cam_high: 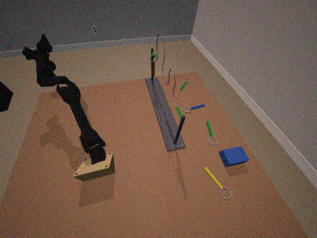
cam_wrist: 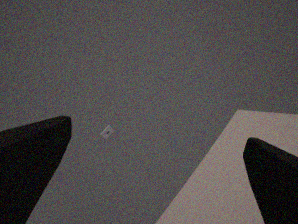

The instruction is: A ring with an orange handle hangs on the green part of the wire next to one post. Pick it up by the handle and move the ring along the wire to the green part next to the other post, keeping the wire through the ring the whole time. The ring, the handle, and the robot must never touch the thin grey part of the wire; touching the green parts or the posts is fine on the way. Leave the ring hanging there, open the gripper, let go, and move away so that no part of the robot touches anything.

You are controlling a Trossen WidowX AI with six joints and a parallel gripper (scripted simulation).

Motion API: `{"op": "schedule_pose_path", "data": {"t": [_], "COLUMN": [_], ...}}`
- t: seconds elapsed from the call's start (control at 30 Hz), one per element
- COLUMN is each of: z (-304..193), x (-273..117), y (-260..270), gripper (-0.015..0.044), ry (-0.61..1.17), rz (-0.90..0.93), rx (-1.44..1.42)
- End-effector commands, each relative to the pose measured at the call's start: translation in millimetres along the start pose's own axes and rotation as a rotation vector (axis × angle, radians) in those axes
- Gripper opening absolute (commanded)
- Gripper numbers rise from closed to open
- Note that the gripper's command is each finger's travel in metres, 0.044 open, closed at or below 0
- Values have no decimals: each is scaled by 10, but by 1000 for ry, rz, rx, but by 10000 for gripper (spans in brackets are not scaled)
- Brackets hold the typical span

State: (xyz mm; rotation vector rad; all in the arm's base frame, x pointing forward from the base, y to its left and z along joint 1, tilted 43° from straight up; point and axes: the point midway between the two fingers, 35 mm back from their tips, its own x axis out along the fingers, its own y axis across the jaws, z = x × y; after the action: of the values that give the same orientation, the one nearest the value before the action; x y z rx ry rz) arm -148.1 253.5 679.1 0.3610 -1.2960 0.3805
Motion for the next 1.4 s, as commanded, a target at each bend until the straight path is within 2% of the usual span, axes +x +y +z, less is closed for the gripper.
{"op": "schedule_pose_path", "data": {"t": [0.0,0.13,0.27,0.53,0.77,1.07,1.37], "z": [-8,-216,-671,-1707,-2655,-3855,-4716], "x": [1,29,67,33,-123,-484,-915], "y": [6,137,348,578,523,17,-871], "gripper": [374,269,164,160,160,160,160], "ry": [1,25,96,328,579,884,1024], "rz": [2,50,130,217,176,-80,-476], "rx": [1,29,79,183,263,310,292]}}
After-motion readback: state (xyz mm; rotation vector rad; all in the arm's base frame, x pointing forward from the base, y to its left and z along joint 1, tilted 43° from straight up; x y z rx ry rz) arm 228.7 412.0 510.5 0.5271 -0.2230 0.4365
